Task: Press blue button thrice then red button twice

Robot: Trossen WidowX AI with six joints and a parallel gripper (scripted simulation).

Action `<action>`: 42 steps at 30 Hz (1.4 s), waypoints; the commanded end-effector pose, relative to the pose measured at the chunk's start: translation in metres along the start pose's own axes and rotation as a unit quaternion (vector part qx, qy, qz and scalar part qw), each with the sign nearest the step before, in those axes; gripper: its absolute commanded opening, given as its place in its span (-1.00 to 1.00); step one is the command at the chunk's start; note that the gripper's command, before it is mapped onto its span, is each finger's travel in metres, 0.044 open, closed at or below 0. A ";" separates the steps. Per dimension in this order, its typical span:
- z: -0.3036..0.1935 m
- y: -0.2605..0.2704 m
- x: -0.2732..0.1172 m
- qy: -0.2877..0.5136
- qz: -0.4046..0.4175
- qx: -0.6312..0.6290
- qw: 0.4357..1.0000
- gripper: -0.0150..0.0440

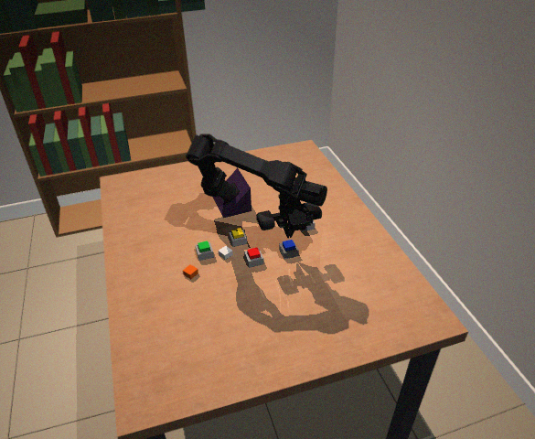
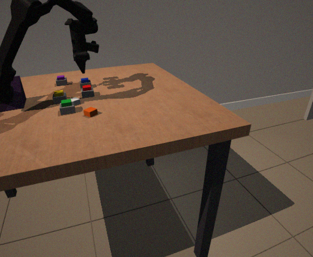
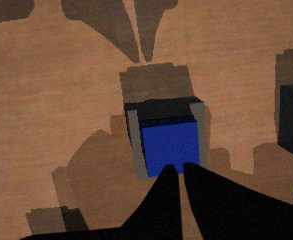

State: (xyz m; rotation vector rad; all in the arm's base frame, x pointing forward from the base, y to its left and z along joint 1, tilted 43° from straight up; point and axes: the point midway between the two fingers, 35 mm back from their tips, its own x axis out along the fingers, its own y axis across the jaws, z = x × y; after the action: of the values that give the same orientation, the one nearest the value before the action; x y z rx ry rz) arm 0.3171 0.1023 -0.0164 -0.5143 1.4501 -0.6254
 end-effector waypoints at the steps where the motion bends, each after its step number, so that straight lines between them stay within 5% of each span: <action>1: 0.000 0.000 0.003 -0.001 -0.001 -0.002 1.000 -0.42; 21: 0.000 -0.001 0.033 -0.001 -0.002 -0.002 1.000 -0.42; 42: 0.001 0.000 0.022 -0.001 0.000 0.000 1.000 -0.42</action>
State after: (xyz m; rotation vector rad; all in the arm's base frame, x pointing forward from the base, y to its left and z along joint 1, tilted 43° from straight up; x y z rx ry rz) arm 0.3180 0.0808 -0.0395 -0.5179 1.4497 -0.6255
